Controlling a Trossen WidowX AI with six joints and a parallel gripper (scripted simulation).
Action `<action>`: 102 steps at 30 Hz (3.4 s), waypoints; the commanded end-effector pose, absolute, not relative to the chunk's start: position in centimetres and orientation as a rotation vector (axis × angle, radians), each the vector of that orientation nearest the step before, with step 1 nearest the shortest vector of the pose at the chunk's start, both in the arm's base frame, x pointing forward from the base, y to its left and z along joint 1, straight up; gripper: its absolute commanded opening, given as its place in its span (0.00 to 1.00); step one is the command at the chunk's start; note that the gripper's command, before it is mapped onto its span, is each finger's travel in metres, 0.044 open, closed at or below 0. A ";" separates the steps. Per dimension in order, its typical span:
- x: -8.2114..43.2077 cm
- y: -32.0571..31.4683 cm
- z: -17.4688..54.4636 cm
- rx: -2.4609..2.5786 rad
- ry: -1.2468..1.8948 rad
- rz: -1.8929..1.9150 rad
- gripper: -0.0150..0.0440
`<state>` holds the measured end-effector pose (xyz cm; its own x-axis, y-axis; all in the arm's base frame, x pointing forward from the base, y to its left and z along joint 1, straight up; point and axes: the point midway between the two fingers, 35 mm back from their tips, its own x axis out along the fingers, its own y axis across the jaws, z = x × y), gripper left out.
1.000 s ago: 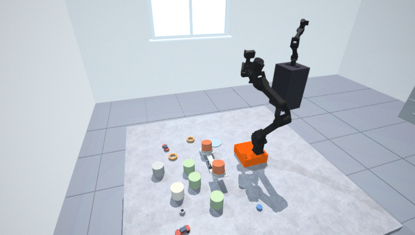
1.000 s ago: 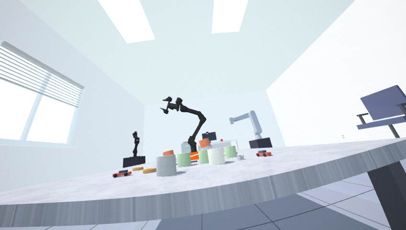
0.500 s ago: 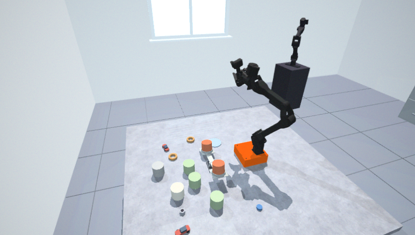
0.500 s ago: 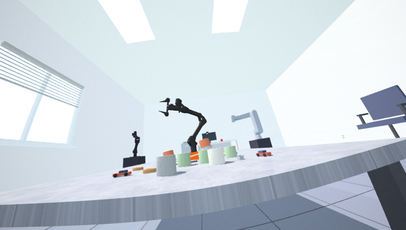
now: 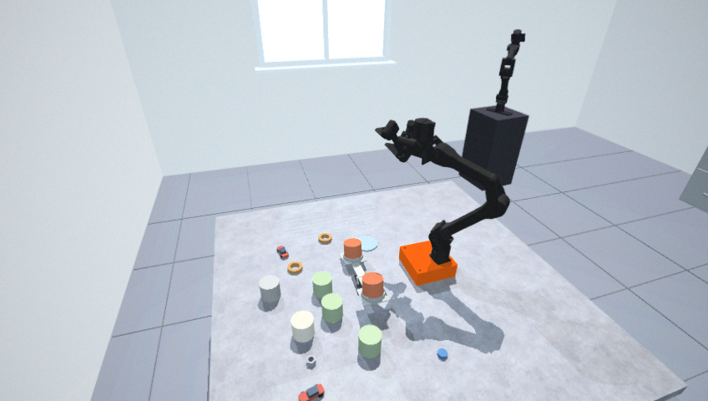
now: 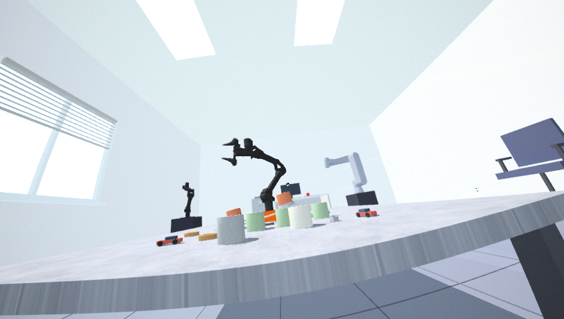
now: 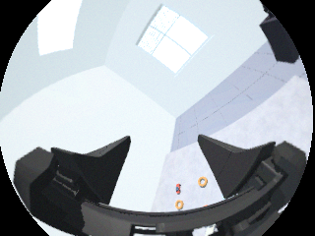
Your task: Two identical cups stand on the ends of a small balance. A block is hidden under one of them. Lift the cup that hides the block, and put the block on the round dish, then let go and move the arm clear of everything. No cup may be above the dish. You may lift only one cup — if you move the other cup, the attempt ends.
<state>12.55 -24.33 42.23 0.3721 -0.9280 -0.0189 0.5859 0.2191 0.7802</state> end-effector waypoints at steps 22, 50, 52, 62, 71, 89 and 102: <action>19.9 -14.9 31.2 0.531 0.217 -0.752 1.00; 19.3 -3.1 20.5 0.067 0.765 -0.147 1.00; 19.1 -2.8 20.3 0.054 0.775 -0.131 1.00; 19.7 -3.3 20.3 -0.021 0.816 -0.112 1.00; 21.7 -5.2 20.1 -0.281 0.965 -0.009 1.00; 25.9 -10.2 17.8 -0.732 1.210 0.356 1.00; 28.3 -14.5 14.3 -0.978 1.291 0.730 1.00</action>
